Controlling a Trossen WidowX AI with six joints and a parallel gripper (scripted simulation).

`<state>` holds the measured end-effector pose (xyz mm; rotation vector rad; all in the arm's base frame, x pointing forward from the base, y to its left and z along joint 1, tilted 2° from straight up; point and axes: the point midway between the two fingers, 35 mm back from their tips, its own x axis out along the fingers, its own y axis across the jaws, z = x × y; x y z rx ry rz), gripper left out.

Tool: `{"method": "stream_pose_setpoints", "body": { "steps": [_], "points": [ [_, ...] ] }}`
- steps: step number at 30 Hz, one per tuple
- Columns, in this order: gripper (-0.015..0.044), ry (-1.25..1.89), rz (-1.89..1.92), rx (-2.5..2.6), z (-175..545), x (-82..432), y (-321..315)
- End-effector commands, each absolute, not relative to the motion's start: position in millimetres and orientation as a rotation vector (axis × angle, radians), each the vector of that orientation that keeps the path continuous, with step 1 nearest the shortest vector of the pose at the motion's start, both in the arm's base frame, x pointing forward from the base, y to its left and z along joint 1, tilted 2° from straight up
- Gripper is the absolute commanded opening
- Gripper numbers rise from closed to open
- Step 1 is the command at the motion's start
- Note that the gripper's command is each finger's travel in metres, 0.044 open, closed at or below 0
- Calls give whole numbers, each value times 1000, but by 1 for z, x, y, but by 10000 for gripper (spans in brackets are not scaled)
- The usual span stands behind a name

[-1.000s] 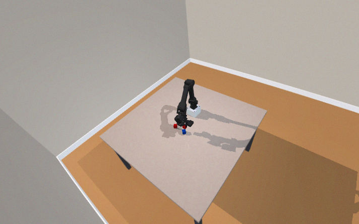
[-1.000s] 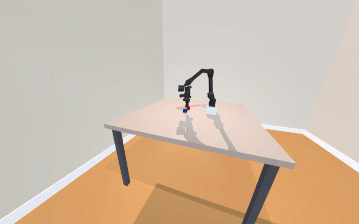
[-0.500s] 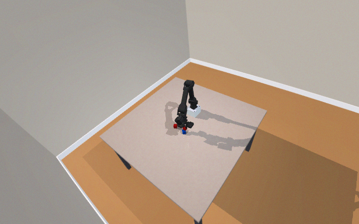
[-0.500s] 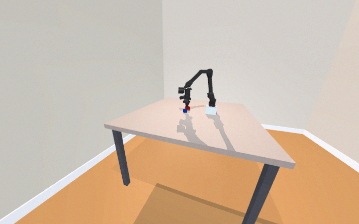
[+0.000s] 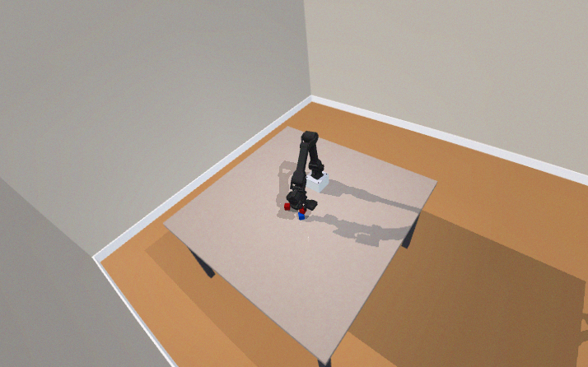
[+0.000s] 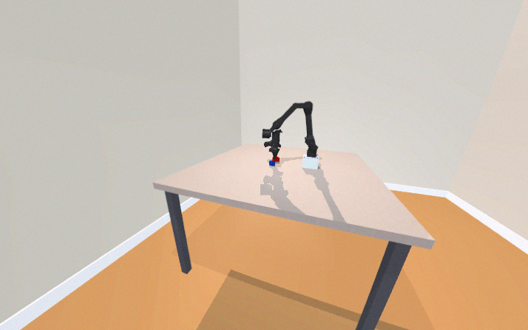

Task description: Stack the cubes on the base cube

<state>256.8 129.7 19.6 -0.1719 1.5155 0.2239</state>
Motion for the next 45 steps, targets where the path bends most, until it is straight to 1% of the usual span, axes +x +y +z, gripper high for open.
{"method": "stream_pose_setpoints", "body": {
  "steps": [1,9,13,45],
  "points": [
    [105,1517,223,-177,18,257,129],
    [105,1517,223,-177,18,257,129],
    [205,1517,223,-177,18,257,129],
    [205,1517,224,-172,50,256,129]
  ]
}}
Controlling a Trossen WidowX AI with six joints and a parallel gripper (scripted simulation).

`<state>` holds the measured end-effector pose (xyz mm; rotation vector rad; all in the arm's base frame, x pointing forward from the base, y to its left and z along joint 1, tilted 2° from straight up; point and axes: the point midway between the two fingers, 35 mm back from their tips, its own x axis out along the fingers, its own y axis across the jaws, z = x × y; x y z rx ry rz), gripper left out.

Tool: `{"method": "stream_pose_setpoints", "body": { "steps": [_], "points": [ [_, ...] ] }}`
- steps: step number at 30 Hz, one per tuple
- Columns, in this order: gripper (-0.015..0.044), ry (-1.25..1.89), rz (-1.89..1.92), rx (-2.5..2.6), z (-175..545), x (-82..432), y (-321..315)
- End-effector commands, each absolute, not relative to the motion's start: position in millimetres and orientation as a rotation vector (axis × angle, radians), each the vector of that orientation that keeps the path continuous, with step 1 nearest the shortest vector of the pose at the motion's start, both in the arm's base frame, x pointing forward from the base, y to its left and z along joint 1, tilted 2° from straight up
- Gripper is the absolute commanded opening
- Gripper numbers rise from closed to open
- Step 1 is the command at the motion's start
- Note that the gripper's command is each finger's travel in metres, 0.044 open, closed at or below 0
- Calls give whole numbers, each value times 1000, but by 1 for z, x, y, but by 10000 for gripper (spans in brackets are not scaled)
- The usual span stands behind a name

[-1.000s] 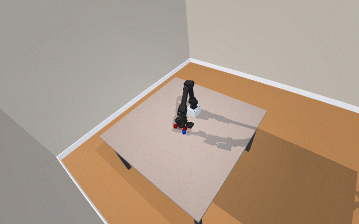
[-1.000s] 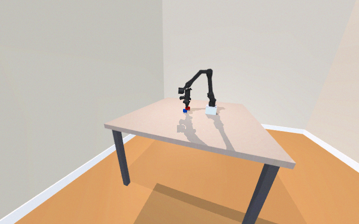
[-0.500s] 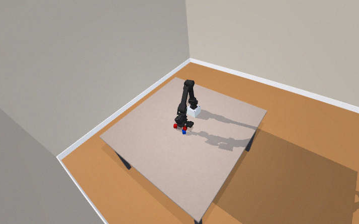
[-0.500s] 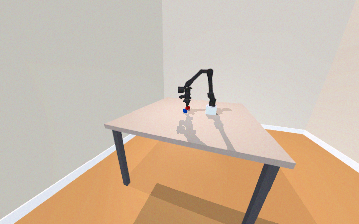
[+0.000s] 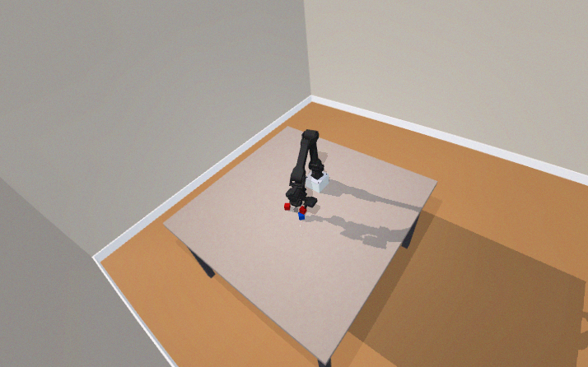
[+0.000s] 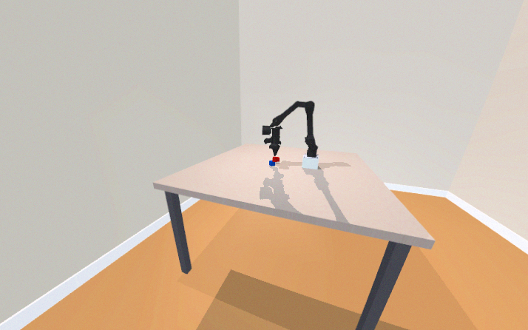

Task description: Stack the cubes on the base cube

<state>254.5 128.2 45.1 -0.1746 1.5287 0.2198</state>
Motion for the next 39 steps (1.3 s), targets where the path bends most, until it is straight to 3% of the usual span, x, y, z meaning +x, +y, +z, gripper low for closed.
{"method": "stream_pose_setpoints", "body": {
  "steps": [1,4,7,22,39],
  "points": [
    [205,1517,224,-172,50,256,129],
    [205,1517,224,-172,50,256,129],
    [265,1531,141,-92,51,260,118],
    [265,1437,-627,690,87,285,9],
    [265,1435,-636,699,24,288,10]
  ]
}}
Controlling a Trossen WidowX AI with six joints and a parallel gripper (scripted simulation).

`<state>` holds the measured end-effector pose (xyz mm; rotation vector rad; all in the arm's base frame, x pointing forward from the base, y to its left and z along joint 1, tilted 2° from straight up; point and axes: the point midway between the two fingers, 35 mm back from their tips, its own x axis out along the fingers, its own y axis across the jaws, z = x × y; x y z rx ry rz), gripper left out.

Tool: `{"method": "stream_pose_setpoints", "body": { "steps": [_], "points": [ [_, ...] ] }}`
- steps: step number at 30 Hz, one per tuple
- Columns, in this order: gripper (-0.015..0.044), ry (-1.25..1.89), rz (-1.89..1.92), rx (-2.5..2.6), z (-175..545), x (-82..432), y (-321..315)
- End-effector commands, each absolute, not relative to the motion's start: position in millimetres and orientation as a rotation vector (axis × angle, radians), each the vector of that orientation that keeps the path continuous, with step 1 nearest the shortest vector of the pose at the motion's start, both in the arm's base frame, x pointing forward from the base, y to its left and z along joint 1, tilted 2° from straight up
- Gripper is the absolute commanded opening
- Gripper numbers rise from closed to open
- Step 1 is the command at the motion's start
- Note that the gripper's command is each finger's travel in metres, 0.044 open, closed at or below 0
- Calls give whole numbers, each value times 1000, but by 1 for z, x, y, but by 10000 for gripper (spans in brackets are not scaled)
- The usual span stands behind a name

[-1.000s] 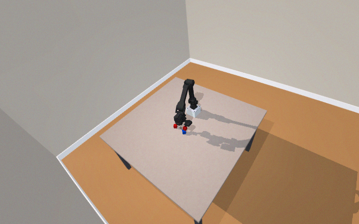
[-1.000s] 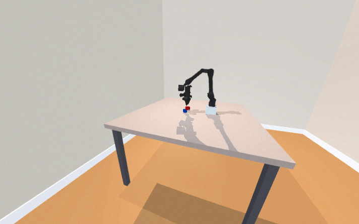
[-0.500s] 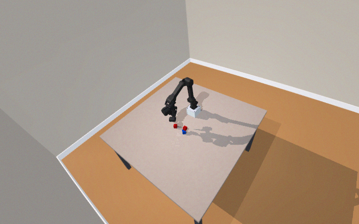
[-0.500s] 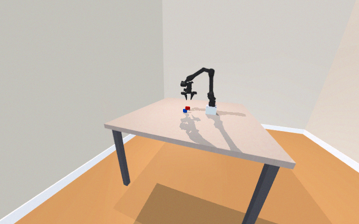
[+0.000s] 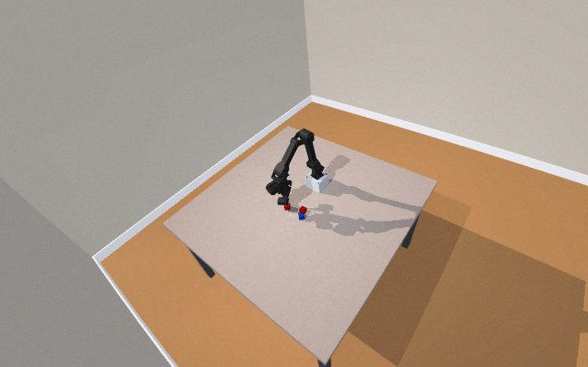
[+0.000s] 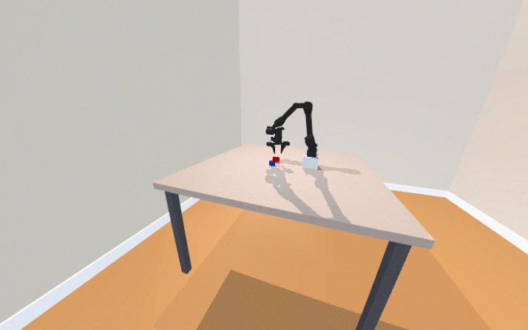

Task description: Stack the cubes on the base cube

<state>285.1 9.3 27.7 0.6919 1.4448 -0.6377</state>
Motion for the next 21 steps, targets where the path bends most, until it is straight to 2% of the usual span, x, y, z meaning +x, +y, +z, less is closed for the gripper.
{"method": "stream_pose_setpoints", "body": {
  "steps": [1,21],
  "points": [
    [265,1435,-636,699,22,288,10],
    [265,1435,-636,699,-11,290,10]
  ]
}}
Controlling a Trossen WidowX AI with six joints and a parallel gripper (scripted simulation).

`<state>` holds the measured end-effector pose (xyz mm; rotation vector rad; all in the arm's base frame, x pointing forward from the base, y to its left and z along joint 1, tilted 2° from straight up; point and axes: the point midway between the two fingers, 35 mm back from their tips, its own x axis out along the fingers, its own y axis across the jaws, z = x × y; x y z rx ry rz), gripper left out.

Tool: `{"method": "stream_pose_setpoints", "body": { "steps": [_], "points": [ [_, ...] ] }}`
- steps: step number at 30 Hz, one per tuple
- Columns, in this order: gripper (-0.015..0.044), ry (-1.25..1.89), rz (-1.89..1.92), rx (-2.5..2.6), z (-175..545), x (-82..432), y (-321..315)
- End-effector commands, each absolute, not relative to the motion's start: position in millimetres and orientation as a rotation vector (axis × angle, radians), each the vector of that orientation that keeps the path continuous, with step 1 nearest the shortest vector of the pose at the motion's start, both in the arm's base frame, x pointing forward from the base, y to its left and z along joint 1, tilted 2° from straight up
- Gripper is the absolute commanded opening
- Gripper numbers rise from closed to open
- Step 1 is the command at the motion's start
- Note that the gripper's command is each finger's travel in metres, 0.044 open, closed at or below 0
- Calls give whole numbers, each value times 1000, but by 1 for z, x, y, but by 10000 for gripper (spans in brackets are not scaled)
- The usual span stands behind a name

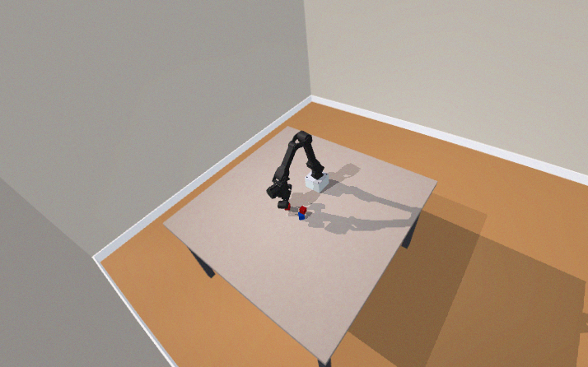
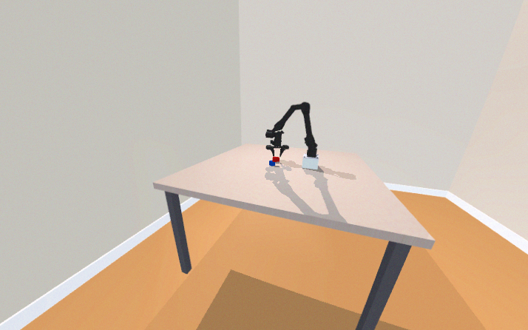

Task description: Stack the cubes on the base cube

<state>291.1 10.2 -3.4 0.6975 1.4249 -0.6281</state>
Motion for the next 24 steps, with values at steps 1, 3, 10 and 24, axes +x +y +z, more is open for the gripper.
{"method": "stream_pose_setpoints", "body": {
  "steps": [1,3,10,24],
  "points": [
    [265,1435,-636,699,-12,290,10],
    [265,1435,-636,699,-15,290,10],
    [239,1435,-636,699,-23,289,11],
    [105,1435,-636,699,-10,292,10]
  ]
}}
